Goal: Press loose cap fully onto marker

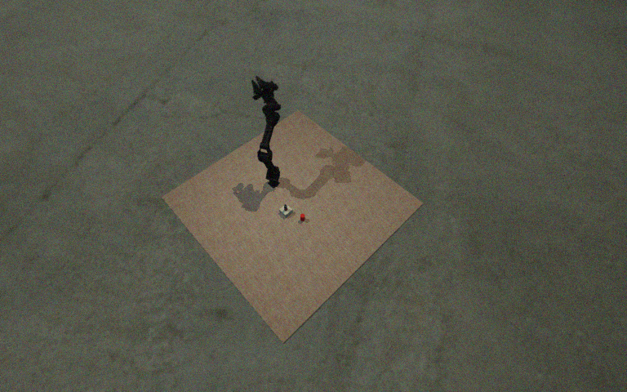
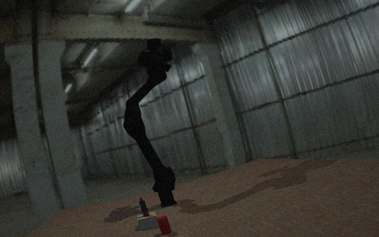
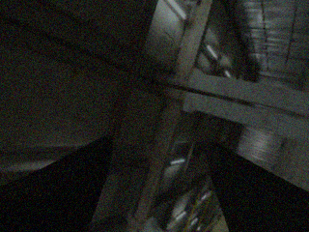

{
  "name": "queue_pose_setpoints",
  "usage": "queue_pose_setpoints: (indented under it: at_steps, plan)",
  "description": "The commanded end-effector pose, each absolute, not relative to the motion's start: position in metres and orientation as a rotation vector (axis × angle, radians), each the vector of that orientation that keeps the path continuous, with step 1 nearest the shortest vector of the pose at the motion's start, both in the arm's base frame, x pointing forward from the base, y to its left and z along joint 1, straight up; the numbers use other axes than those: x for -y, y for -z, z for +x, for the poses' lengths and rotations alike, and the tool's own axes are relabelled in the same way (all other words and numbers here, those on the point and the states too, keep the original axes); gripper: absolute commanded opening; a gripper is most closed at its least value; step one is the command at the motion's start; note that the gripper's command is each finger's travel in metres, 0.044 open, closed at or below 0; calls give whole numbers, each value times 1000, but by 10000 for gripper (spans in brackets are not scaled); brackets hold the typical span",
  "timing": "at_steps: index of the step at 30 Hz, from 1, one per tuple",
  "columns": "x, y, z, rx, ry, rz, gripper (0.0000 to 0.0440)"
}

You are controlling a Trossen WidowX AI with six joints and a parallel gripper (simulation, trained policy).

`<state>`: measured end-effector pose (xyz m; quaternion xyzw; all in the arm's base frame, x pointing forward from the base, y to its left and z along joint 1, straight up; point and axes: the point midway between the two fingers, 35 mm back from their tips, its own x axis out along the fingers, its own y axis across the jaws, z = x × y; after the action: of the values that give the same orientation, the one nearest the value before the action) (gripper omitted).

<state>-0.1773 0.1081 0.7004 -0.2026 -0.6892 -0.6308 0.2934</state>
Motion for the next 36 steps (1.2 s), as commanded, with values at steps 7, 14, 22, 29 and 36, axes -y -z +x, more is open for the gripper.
queue_pose_setpoints:
  at_steps: [7,14,22,29,36]
  plan:
    - [-110,-693,-179,1917,1732,-543,290]
    - [-116,-685,-182,1991,1759,-540,306]
    - [-124,-674,-184,2075,1789,-533,320]
    - [-131,-663,-186,2147,1811,-524,327]
    - [-138,-651,-187,2218,1829,-515,329]
